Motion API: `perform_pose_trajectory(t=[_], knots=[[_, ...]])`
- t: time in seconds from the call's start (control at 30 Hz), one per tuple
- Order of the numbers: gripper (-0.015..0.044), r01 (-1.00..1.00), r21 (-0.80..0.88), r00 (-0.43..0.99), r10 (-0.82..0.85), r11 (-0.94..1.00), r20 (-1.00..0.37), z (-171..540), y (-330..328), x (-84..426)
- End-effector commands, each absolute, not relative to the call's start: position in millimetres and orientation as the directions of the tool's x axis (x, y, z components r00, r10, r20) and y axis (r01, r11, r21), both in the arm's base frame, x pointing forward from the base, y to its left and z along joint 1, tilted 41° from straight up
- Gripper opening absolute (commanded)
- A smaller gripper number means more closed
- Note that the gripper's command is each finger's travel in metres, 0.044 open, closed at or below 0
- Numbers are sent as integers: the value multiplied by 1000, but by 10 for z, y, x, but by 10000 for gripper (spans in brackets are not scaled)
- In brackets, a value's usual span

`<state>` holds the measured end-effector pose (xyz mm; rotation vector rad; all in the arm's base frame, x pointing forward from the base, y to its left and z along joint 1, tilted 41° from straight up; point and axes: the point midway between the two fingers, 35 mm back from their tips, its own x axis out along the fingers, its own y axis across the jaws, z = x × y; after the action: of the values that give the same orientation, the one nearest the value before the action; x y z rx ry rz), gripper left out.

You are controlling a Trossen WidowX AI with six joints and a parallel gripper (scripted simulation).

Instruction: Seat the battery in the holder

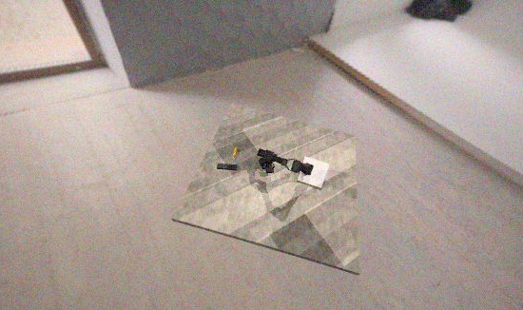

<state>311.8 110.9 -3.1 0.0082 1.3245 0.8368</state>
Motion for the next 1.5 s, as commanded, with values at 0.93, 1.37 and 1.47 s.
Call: perform_pose_trajectory(t=[0.93, 1.37, 1.47], knots=[[257, -524, 455, 1, 535, 720, -845, 159, 910, 3146], [440, -530, 452, 4, 535, 717, -845, 576, 499, 3165], [440, -530, 452, 4, 535, 717, -845, 576, 499, 3165]])
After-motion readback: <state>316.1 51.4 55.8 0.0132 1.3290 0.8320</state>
